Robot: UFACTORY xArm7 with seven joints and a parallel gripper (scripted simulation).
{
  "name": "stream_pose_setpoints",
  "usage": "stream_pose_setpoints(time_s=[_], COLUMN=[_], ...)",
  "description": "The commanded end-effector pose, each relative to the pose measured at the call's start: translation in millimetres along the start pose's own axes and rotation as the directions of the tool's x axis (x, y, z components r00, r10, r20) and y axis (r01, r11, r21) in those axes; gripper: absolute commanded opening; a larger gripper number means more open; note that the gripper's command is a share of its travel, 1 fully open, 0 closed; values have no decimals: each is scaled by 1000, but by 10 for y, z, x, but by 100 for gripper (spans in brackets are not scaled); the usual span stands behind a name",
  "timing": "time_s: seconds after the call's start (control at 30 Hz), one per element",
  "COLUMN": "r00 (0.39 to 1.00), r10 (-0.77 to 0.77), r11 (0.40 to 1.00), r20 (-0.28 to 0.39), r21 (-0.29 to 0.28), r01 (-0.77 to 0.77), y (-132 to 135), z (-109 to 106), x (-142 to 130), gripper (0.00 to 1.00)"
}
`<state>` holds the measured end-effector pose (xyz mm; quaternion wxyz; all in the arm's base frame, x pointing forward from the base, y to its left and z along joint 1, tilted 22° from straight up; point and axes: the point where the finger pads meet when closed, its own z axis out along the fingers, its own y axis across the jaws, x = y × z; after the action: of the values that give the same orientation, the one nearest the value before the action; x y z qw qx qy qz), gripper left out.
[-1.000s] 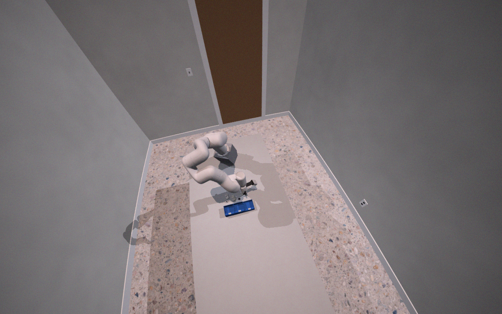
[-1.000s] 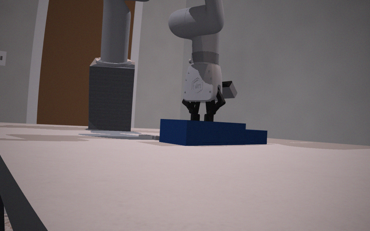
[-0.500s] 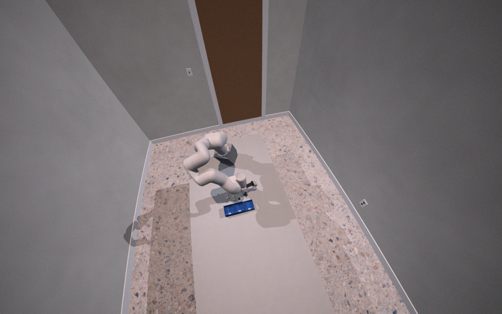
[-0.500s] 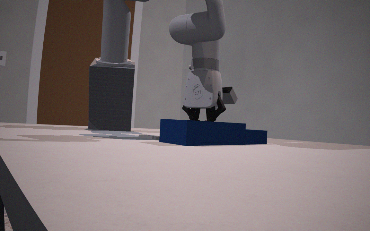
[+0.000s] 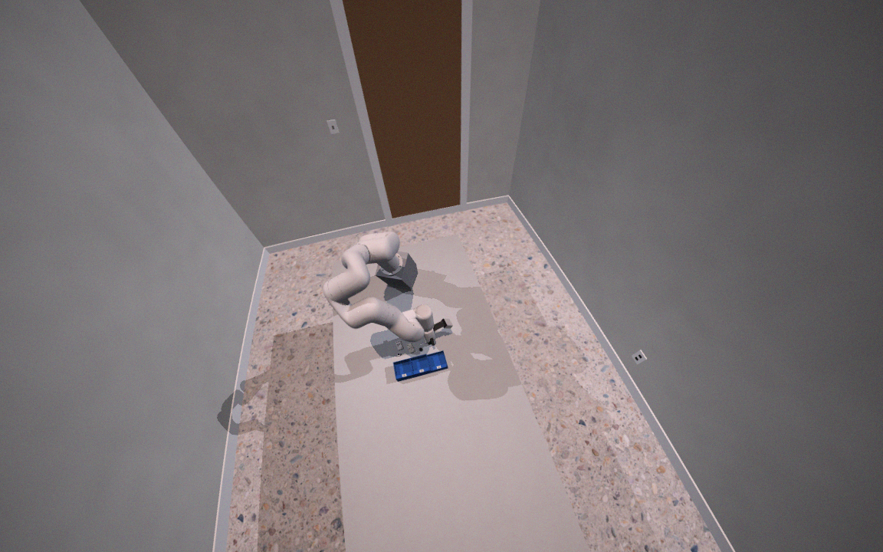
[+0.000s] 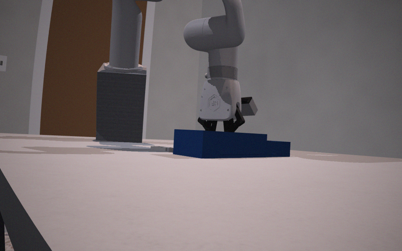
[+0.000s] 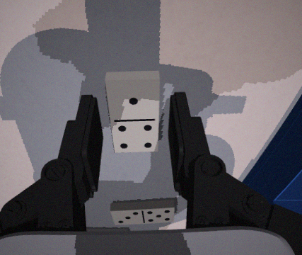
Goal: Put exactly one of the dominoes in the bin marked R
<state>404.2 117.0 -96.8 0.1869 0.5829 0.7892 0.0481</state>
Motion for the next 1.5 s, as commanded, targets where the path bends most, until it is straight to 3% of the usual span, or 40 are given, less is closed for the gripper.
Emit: stream_pose_setpoints(time_s=[0.0,0.03,1.07,1.47], r00=[1000,1000,1000,1000], r10=[-1,-1,-1,-1], r11=[1000,1000,1000,1000], r20=[-1,-1,-1,-1], r21=[-2,-2,-2,-2], r01=[1,1,1,1], y=[8,8,9,8], z=[-6,-6,-6,-338], x=[5,5,6,5], gripper=[41,0,0,0])
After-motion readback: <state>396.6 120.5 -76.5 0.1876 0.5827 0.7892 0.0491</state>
